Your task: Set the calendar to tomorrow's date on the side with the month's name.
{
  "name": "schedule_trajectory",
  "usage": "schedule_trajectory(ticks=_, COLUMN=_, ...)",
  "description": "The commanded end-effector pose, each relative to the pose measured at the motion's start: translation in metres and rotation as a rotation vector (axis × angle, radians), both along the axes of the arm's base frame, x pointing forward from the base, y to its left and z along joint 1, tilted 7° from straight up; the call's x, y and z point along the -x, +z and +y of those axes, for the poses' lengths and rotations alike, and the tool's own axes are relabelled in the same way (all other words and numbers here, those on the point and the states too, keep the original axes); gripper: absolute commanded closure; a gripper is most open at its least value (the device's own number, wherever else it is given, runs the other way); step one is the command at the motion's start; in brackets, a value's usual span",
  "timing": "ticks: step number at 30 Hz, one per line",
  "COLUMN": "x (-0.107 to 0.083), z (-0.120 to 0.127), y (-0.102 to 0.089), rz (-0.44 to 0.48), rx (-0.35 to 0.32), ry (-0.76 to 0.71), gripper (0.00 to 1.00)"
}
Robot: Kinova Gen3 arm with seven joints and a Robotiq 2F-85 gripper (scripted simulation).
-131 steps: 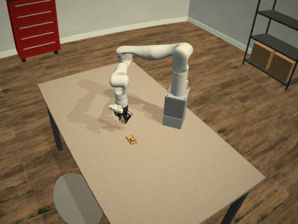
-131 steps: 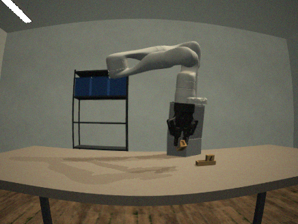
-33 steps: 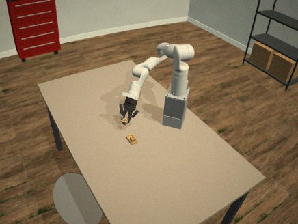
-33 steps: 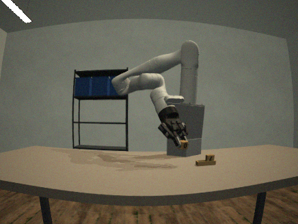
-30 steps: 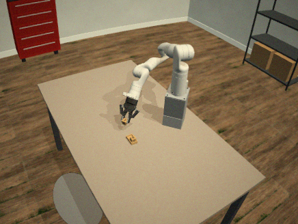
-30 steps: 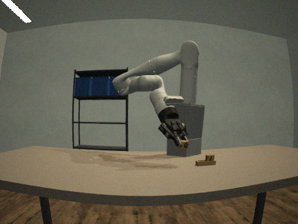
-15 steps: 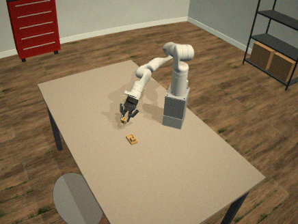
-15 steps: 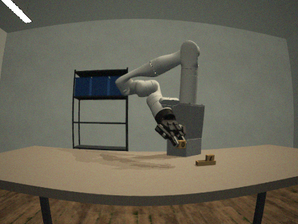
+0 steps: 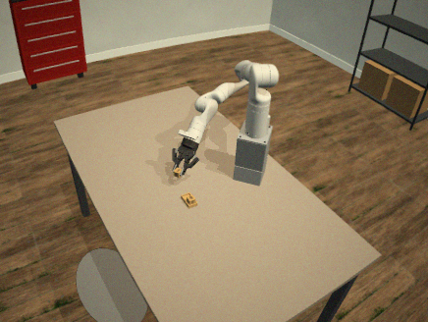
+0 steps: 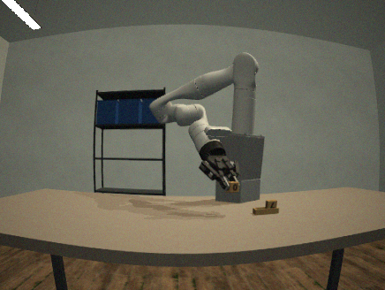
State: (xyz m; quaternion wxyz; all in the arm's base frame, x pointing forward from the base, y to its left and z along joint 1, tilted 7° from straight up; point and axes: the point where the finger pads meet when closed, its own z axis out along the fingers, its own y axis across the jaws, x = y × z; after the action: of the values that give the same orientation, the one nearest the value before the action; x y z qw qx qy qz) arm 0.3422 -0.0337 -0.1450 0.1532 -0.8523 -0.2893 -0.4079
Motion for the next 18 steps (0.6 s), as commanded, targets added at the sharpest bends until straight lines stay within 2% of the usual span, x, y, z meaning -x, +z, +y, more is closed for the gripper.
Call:
schedule_trajectory(ticks=1, x=-0.0001, z=-0.0003, y=0.0004, rz=-0.001, rx=0.001, ry=0.0, gripper=0.74)
schedule_trajectory(ticks=18, x=-0.0005, z=0.0002, y=-0.0051, rz=-0.001, rx=0.001, ry=0.0, gripper=0.74)
